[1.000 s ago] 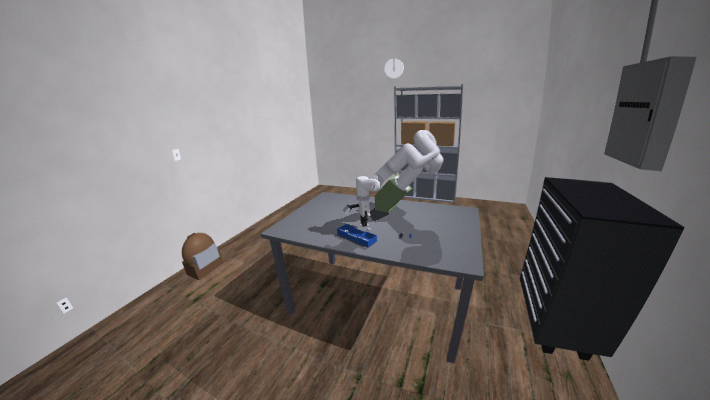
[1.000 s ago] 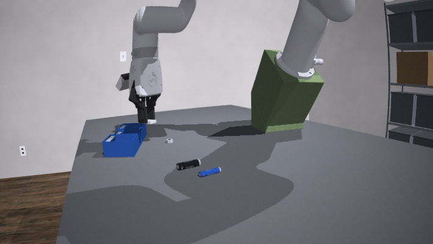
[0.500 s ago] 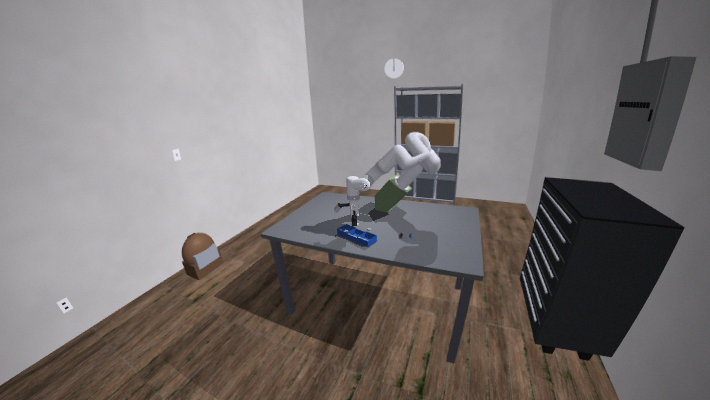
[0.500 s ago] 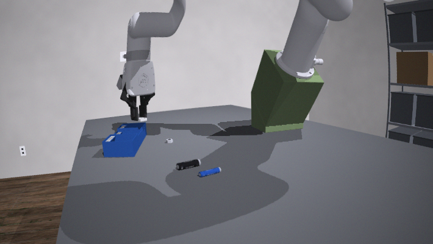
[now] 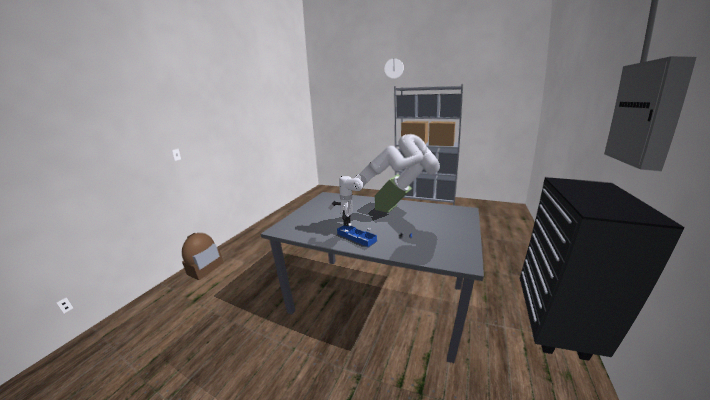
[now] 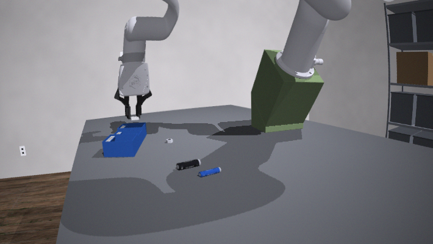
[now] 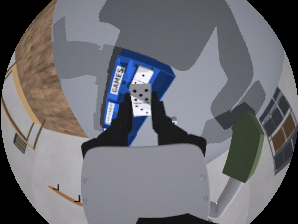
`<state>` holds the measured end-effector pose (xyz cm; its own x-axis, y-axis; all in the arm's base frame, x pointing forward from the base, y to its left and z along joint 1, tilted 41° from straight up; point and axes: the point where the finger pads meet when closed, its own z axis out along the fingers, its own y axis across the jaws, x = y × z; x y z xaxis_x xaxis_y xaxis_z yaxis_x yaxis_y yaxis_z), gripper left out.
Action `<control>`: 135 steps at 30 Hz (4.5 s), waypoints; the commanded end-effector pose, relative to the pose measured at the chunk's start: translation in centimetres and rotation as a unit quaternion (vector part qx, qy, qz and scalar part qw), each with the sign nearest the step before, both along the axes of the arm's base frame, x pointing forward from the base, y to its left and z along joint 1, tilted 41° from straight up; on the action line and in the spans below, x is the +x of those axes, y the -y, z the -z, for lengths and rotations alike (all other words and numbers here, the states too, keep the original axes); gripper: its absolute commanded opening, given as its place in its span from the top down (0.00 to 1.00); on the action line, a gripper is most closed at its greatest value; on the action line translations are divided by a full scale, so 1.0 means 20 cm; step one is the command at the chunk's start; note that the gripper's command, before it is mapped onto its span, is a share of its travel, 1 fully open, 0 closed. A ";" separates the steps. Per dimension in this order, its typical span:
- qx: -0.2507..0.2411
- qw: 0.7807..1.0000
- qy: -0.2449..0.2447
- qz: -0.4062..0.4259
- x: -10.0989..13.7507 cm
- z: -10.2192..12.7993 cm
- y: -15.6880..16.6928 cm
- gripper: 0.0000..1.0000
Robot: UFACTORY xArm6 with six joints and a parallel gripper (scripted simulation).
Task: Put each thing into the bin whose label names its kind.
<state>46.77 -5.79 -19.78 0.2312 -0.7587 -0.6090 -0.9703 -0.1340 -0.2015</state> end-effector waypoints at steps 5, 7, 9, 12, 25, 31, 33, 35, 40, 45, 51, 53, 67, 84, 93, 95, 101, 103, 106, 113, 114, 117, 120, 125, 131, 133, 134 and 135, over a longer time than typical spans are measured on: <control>0.010 0.991 -0.090 0.095 0.01 0.00 0.01 1.00; 0.013 0.988 -0.108 0.113 0.01 0.00 0.01 1.00; 0.013 0.988 -0.108 0.113 0.01 0.00 0.01 1.00; 0.017 0.978 -0.147 0.148 0.01 0.00 0.01 1.00; 0.017 0.978 -0.147 0.148 0.01 0.00 0.01 1.00; 0.017 0.978 -0.147 0.148 0.01 0.01 0.00 1.00; 0.017 0.978 -0.147 0.148 0.01 0.02 -0.01 1.00; 0.017 0.978 -0.147 0.148 0.01 0.04 -0.02 1.00; 0.017 0.978 -0.147 0.148 0.01 0.07 -0.05 1.00; 0.017 0.978 -0.147 0.148 0.01 0.10 -0.07 1.00; 0.017 0.978 -0.147 0.148 0.02 0.14 -0.11 1.00; 0.017 0.978 -0.147 0.148 0.02 0.14 -0.11 1.00; 0.017 0.978 -0.147 0.148 0.02 0.14 -0.11 0.69; 0.017 0.978 -0.147 0.148 0.02 0.14 -0.11 0.69; 0.017 0.978 -0.147 0.148 0.01 0.10 -0.08 0.69; 0.017 0.978 -0.147 0.148 0.01 0.10 -0.07 0.69; 0.017 0.978 -0.147 0.148 0.01 0.06 -0.05 0.69; 0.017 0.978 -0.147 0.148 0.01 0.05 -0.04 0.69; 0.017 0.978 -0.147 0.148 0.01 0.04 -0.02 0.69; 0.017 0.978 -0.147 0.148 0.01 0.00 0.01 0.69; 0.017 0.978 -0.147 0.148 0.01 0.00 0.01 0.69; 0.017 0.978 -0.147 0.148 0.01 0.00 0.01 0.69; 0.018 0.972 -0.162 0.167 0.00 -0.03 -0.02 0.77; 0.023 0.949 -0.215 0.229 -0.08 -0.16 -0.17 0.77; 0.030 0.924 -0.260 0.279 -0.13 -0.26 -0.29 0.77; 0.032 0.914 -0.276 0.297 -0.16 -0.31 -0.34 0.77; 0.033 0.908 -0.284 0.307 -0.18 -0.34 -0.37 0.77; 0.034 0.902 -0.293 0.316 -0.19 -0.36 -0.40 0.77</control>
<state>44.07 -0.23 -15.18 -0.5028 -0.6344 -0.5872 -0.8641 0.3877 0.3210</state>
